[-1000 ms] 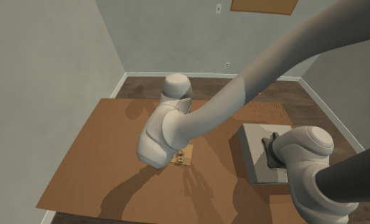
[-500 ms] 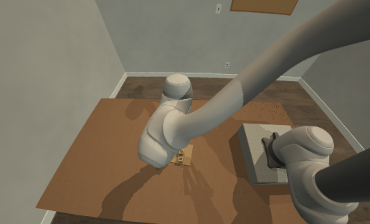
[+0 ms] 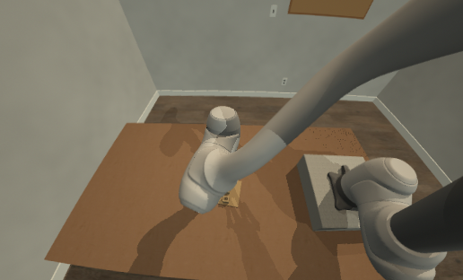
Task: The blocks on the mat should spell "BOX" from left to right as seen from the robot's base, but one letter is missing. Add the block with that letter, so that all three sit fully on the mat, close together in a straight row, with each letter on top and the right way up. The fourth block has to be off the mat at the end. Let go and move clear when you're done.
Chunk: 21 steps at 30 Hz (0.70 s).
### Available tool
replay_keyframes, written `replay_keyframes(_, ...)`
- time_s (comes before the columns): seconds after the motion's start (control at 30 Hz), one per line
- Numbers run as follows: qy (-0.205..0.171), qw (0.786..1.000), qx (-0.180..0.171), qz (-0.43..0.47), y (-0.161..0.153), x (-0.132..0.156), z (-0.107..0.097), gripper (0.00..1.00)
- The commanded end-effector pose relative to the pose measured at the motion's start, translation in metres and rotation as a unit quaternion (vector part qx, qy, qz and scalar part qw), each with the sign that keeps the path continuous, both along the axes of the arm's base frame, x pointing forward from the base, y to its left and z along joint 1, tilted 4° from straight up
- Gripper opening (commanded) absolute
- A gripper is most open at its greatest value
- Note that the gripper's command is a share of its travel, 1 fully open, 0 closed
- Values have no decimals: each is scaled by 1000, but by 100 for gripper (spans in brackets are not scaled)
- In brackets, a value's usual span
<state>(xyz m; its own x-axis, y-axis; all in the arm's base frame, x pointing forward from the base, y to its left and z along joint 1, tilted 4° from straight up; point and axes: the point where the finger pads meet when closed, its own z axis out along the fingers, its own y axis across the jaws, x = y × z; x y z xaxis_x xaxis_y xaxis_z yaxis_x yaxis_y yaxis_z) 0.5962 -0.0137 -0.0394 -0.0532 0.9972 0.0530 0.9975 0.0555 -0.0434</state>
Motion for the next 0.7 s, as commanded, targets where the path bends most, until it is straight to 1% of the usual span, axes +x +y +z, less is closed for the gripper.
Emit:
replay_keyframes(0.0,0,1000,-1,-2,1,-2,-23,16)
replay_keyframes(0.2,0,1000,-1,-2,2,-2,-41,16)
replay_keyframes(0.4,0,1000,-1,-2,2,-2,-45,16)
replay_keyframes(0.67,0,1000,-1,-2,2,-2,-45,16)
